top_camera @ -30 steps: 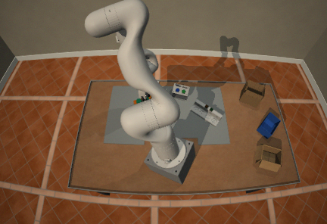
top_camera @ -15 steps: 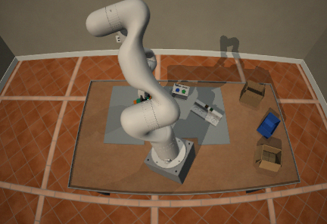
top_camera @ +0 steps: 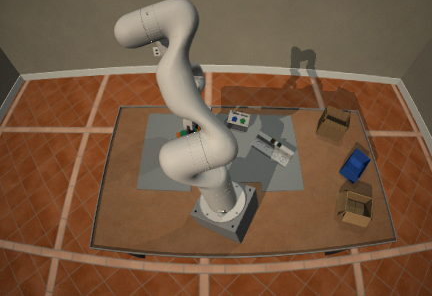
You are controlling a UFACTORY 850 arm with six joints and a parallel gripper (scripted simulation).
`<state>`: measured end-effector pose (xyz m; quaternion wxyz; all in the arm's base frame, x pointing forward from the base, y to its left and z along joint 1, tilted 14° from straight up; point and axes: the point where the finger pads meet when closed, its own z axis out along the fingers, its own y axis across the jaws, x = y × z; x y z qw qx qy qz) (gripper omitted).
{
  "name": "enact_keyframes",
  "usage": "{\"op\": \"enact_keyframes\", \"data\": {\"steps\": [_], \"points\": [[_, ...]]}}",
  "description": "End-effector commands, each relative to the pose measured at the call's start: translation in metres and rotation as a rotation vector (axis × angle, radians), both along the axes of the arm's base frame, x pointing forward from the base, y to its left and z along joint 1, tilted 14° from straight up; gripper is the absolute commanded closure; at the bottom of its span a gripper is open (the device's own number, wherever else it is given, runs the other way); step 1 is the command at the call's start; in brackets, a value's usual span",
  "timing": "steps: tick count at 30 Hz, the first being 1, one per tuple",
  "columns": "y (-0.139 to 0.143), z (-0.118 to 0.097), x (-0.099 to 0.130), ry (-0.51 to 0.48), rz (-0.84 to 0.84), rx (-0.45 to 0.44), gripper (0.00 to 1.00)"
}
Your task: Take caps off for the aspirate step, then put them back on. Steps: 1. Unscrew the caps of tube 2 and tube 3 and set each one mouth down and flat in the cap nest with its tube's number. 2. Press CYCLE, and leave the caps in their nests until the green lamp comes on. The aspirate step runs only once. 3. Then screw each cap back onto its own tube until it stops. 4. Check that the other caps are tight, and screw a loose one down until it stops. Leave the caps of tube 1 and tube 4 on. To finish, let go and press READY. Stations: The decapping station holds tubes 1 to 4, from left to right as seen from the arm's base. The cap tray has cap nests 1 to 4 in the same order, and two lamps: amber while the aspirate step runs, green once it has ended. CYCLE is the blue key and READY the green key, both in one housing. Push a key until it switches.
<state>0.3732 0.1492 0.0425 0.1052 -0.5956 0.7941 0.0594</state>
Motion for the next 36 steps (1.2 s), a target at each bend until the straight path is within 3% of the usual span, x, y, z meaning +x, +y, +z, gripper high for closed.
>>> {"op": "enact_keyframes", "data": {"steps": [1, 10, 12, 27, 36], "points": [[0.0005, 0.0006, 0.0008, -0.056, 0.219, -0.020, 1.00], [0.0005, 0.0007, 0.0008, -0.155, 0.656, -0.065, 1.00], [0.0005, 0.0007, 0.0008, -0.155, 0.656, -0.065, 1.00], [0.0004, 0.0010, 0.0008, -0.316, 1.376, -0.138, 1.00], [0.0004, 0.0010, 0.0008, -0.324, 1.404, -0.142, 1.00]]}}
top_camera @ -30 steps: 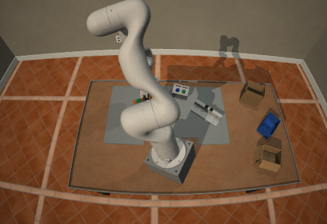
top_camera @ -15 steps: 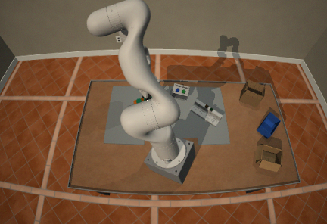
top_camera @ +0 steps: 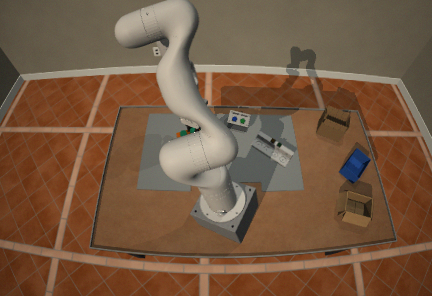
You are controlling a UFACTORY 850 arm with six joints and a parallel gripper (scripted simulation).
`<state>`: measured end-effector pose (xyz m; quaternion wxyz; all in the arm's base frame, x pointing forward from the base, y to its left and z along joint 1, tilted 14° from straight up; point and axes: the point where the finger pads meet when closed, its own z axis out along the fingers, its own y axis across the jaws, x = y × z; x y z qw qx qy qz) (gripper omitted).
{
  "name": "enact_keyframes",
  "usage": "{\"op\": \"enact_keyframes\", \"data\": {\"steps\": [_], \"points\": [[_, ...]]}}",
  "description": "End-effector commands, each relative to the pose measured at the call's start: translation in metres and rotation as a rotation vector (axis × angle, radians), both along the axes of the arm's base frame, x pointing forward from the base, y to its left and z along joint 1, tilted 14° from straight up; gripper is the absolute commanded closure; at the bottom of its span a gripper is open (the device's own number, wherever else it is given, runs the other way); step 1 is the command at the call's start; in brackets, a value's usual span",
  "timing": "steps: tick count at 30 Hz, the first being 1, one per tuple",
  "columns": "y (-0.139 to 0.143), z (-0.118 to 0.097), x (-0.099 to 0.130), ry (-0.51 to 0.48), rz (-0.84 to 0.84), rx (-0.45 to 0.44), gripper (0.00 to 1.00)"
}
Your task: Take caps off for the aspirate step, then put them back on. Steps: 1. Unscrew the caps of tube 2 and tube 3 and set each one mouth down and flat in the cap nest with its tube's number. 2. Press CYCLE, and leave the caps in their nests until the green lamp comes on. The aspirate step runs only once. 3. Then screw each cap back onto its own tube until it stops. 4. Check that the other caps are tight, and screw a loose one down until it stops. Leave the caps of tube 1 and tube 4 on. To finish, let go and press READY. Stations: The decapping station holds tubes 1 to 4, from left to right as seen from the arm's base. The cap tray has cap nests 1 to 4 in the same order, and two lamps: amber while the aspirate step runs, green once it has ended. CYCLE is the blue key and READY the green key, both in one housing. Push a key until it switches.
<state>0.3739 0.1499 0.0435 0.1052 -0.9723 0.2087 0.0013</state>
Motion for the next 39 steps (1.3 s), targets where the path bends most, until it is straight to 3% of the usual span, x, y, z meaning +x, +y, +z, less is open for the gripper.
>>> {"op": "enact_keyframes", "data": {"steps": [1, 2, 14, 17, 25, 27, 29, 36, 39], "points": [[-0.0003, -0.0001, 0.0002, -0.064, 0.009, 0.017, 1.00], [-0.0003, -0.0001, 0.0001, -0.064, 0.009, 0.017, 0.54], [-0.0003, 0.0000, 0.0002, -0.064, 0.009, 0.017, 0.54], [-0.0003, -0.0001, 0.0001, -0.011, -0.235, 0.035, 0.54], [-0.0003, -0.0002, 0.0001, 0.062, -0.559, 0.058, 0.54], [-0.0003, -0.0002, 0.0001, 0.062, -0.559, 0.058, 0.54], [-0.0003, -0.0001, 0.0001, 0.099, -0.721, 0.070, 0.54], [-0.0002, -0.0001, 0.0000, 0.165, -1.010, 0.090, 0.54], [-0.0002, -0.0001, 0.0000, 0.165, -1.010, 0.090, 0.54]]}}
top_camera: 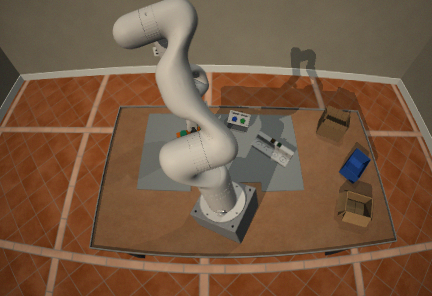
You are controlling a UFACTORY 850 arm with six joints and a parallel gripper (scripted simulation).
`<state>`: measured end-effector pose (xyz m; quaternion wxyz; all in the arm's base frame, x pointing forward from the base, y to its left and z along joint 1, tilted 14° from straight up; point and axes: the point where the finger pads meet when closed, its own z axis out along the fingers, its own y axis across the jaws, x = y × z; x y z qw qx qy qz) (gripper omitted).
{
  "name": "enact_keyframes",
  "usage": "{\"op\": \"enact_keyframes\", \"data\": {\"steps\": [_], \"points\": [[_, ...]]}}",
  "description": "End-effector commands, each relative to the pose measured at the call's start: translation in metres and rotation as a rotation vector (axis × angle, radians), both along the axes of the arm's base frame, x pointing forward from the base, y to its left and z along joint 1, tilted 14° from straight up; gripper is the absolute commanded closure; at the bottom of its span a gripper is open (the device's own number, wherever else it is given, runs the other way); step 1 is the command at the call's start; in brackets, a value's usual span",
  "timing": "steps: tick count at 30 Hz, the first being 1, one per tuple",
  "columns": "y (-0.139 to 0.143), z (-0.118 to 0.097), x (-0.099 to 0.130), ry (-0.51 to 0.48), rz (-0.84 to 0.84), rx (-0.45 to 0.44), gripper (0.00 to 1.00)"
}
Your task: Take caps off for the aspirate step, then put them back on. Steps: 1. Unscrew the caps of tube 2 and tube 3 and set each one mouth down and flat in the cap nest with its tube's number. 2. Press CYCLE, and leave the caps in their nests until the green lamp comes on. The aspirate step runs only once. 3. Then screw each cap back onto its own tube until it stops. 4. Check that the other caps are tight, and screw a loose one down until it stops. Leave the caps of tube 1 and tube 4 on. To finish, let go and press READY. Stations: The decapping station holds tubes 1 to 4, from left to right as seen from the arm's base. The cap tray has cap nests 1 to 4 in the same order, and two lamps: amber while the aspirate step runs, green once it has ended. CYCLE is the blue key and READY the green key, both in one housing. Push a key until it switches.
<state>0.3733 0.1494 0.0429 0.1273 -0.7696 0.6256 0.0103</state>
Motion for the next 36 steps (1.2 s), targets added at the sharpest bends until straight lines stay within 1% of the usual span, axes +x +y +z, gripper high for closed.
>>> {"op": "enact_keyframes", "data": {"steps": [1, 7, 8, 22, 32, 33, 36], "points": [[0.0002, 0.0005, 0.0006, 0.061, -0.082, 0.024, 0.54], [0.0002, 0.0005, 0.0006, 0.061, -0.082, 0.024, 0.54], [0.0002, 0.0005, 0.0006, 0.061, -0.082, 0.024, 1.00], [0.0002, 0.0005, 0.0006, 0.061, -0.082, 0.024, 1.00], [0.0003, 0.0006, 0.0007, -0.047, 0.403, -0.038, 1.00], [0.0003, 0.0006, 0.0007, -0.053, 0.426, -0.041, 1.00], [0.0003, 0.0006, 0.0007, -0.053, 0.426, -0.041, 1.00]]}}
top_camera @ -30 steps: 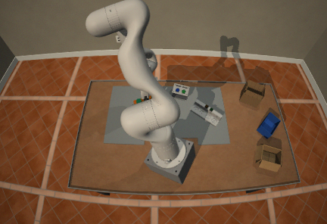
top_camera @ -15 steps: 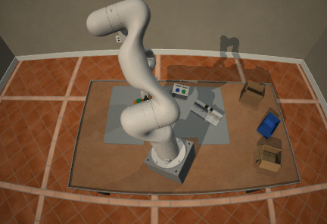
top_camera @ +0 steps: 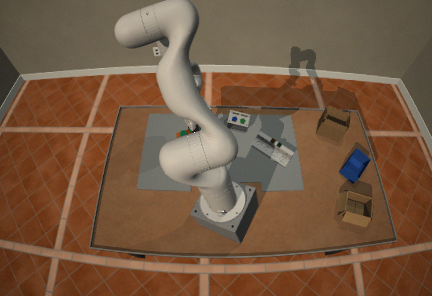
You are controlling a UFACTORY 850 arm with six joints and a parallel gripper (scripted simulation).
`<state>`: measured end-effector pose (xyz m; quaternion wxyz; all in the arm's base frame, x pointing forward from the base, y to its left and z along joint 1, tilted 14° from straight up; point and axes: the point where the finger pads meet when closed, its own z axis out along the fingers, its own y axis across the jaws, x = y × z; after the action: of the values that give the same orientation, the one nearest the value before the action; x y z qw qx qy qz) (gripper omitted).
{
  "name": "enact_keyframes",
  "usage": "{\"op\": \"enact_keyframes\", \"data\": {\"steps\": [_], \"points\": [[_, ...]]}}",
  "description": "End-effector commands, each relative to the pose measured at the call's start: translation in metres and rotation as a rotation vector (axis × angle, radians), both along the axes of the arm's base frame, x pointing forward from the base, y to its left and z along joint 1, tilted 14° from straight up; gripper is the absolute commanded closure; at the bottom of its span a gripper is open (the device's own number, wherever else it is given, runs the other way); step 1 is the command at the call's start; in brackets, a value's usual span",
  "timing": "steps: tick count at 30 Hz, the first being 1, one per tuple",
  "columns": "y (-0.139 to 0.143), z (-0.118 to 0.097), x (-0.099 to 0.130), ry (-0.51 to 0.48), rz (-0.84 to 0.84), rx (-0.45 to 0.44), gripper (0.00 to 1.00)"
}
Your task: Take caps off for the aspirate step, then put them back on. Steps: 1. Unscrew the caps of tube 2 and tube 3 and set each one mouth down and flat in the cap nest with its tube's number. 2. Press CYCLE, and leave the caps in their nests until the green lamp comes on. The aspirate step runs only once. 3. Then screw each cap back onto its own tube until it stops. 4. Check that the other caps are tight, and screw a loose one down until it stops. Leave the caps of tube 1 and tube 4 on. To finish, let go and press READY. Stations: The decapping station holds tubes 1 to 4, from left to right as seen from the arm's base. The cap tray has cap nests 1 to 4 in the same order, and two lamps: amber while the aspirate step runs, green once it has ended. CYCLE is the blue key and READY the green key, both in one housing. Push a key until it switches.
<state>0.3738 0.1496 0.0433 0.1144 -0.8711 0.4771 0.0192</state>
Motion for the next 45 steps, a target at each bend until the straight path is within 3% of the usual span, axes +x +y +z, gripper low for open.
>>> {"op": "enact_keyframes", "data": {"steps": [1, 5, 6, 16, 18, 22, 40, 41, 45], "points": [[0.0001, 0.0002, 0.0002, -0.042, 0.066, -0.002, 1.00], [0.0001, 0.0002, 0.0002, -0.042, 0.066, -0.002, 1.00], [0.0001, 0.0002, 0.0001, -0.042, 0.066, -0.002, 0.54], [0.0001, 0.0002, 0.0001, -0.042, 0.066, -0.002, 0.54], [-0.0001, 0.0010, 0.0000, -0.005, -0.096, 0.013, 0.54], [-0.0004, 0.0020, -0.0001, 0.016, -0.188, 0.022, 0.54], [-0.0014, 0.0070, -0.0006, 0.016, -0.188, 0.022, 0.54], [-0.0014, 0.0071, -0.0006, 0.016, -0.188, 0.022, 1.00], [-0.0014, 0.0071, -0.0006, 0.016, -0.188, 0.022, 1.00]]}}
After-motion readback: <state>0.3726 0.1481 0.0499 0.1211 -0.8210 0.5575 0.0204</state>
